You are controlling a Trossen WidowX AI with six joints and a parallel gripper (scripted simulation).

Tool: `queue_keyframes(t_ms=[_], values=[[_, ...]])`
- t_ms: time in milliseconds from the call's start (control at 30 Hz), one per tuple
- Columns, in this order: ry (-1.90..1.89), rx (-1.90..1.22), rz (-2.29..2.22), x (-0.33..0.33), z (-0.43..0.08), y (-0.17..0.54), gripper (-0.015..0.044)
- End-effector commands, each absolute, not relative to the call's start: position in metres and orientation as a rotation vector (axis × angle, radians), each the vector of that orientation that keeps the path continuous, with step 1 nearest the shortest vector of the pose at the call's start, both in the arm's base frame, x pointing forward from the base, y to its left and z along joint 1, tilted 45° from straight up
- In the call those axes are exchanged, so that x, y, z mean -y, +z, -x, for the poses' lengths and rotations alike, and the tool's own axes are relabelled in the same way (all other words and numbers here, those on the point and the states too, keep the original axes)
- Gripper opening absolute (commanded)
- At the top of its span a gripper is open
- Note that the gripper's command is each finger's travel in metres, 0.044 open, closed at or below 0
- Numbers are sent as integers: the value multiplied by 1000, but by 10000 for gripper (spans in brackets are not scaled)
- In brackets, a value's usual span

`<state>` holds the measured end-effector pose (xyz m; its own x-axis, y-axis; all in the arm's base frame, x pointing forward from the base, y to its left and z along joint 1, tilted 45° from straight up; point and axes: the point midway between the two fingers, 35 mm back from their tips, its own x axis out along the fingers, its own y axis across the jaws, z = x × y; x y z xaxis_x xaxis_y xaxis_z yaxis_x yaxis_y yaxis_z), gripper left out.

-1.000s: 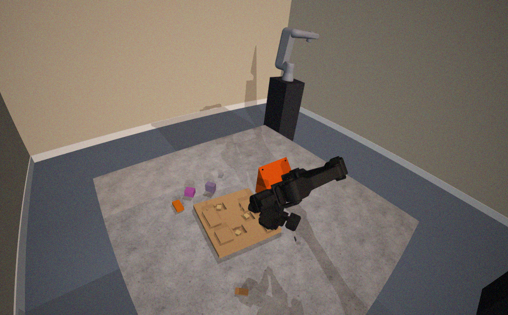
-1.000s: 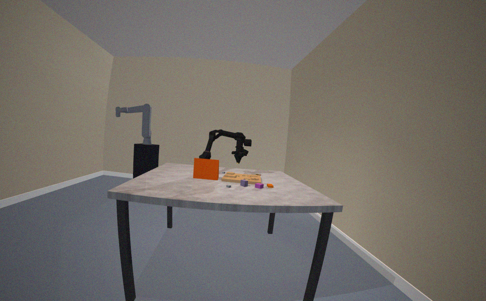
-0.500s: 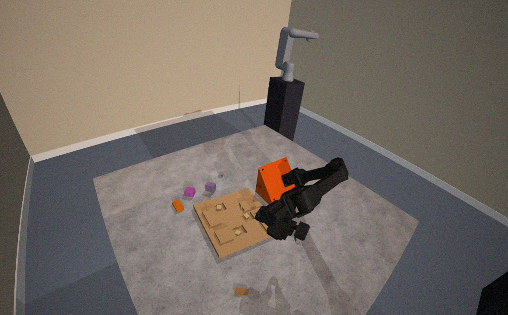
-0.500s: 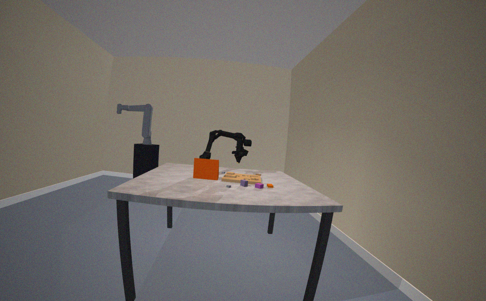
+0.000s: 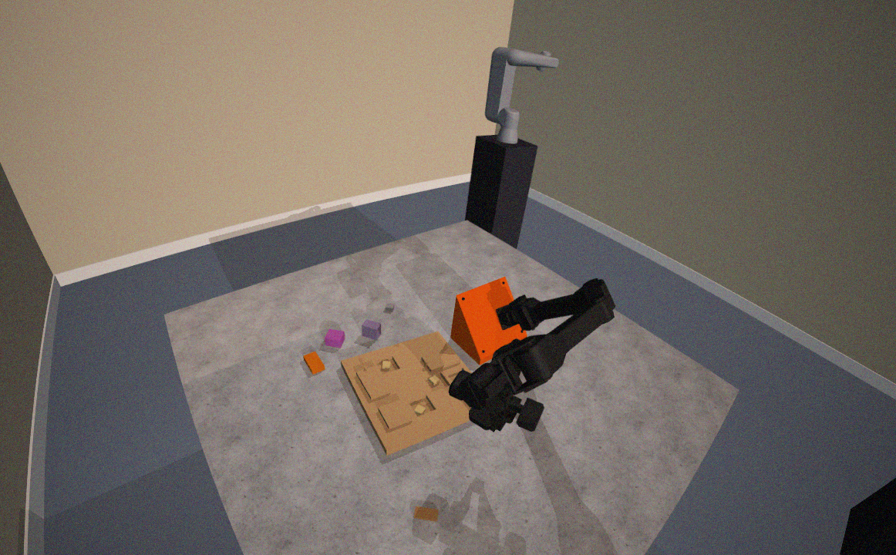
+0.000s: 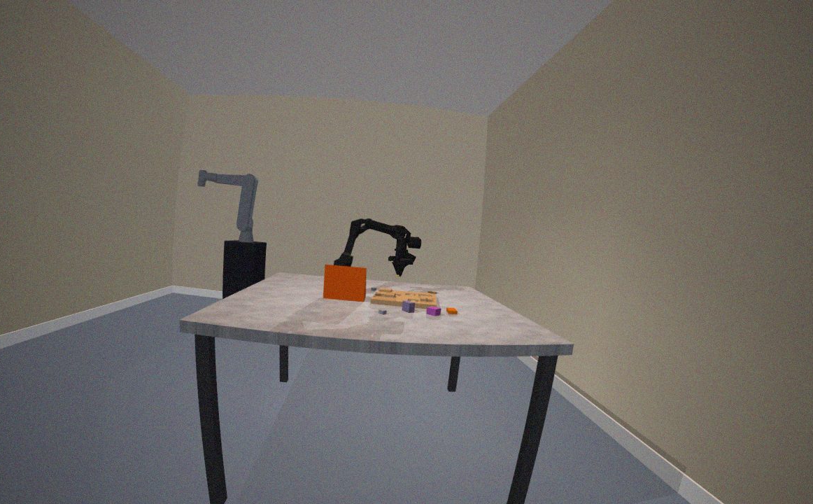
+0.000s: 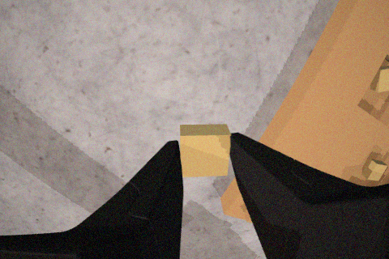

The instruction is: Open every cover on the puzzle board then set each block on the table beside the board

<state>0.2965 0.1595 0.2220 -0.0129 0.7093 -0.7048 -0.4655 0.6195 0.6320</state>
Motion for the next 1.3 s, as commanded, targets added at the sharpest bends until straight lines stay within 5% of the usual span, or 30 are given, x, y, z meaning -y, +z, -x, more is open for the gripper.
queue_keyframes(t_ms=[0, 1267], values=[[940, -1284, -237, -164, -297, 216, 80], [943, -1281, -240, -208, -295, 173, 80]])
